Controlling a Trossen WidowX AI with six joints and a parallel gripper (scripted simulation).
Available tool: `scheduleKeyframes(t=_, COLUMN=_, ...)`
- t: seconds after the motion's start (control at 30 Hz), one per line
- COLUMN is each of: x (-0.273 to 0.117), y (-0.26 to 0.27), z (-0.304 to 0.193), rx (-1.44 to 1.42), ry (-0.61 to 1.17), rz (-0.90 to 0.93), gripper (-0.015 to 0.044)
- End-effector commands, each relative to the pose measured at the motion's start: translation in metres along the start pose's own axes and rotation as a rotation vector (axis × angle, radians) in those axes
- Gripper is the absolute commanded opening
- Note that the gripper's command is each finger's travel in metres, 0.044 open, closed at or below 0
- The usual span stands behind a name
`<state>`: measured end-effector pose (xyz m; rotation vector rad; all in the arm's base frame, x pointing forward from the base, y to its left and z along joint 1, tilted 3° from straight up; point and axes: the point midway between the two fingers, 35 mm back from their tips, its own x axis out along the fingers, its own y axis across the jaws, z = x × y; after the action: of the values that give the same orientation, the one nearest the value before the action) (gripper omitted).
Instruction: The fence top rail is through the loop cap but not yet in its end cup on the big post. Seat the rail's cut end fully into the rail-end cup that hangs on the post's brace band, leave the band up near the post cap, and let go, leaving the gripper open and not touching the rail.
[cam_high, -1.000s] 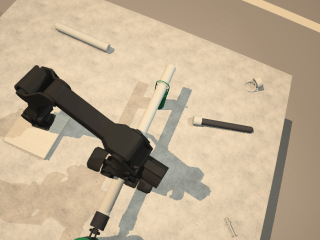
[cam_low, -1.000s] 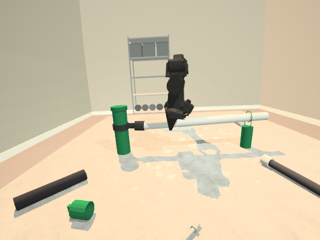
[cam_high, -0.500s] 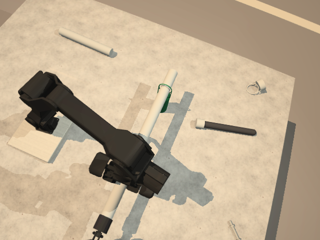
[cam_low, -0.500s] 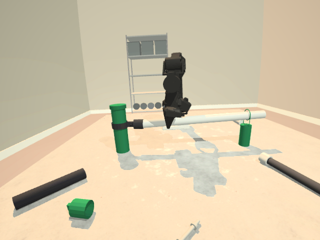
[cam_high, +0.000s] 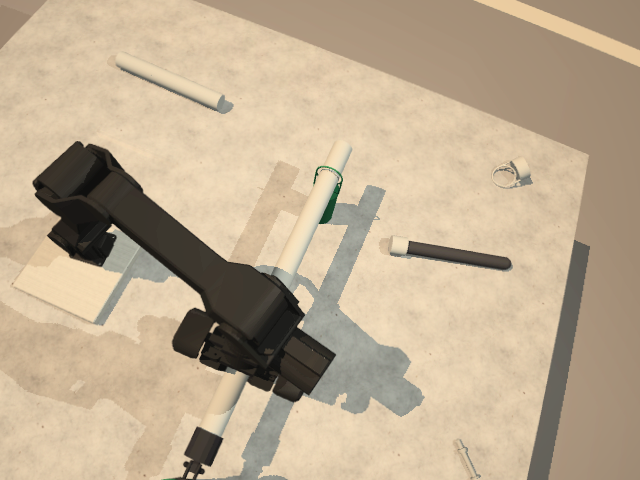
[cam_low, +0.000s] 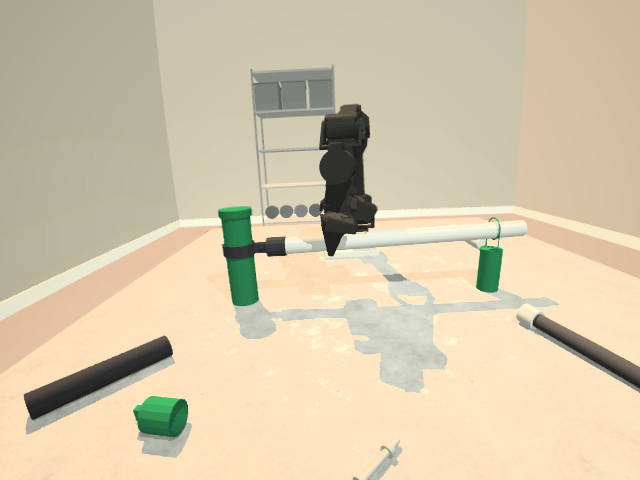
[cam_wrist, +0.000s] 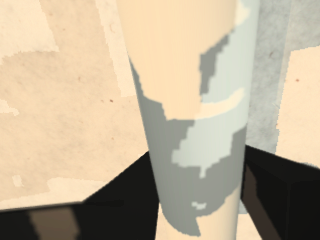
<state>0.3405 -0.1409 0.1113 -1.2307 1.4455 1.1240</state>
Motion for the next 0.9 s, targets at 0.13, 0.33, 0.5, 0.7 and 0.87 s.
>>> scheduleKeyframes(t=0.13, x=-0.001, y=0.000, z=0.001, rx=0.000, ry=0.000, rz=-0.002, gripper=0.0131)
scheduleKeyframes(t=0.33, x=-0.003, y=0.000, z=0.002, rx=0.000, ry=0.000, rz=-0.002, gripper=0.0289)
scheduleKeyframes(t=0.5, x=-0.021, y=-0.001, z=0.014, rx=0.000, ry=-0.001, rz=-0.001, gripper=0.0420)
scheduleKeyframes(t=0.7, x=-0.046, y=0.002, z=0.030, rx=0.000, ry=-0.003, rz=0.000, gripper=0.0440)
scheduleKeyframes(t=0.87, x=-0.045, y=0.001, z=0.029, rx=-0.013, ry=0.002, rz=-0.003, gripper=0.0440)
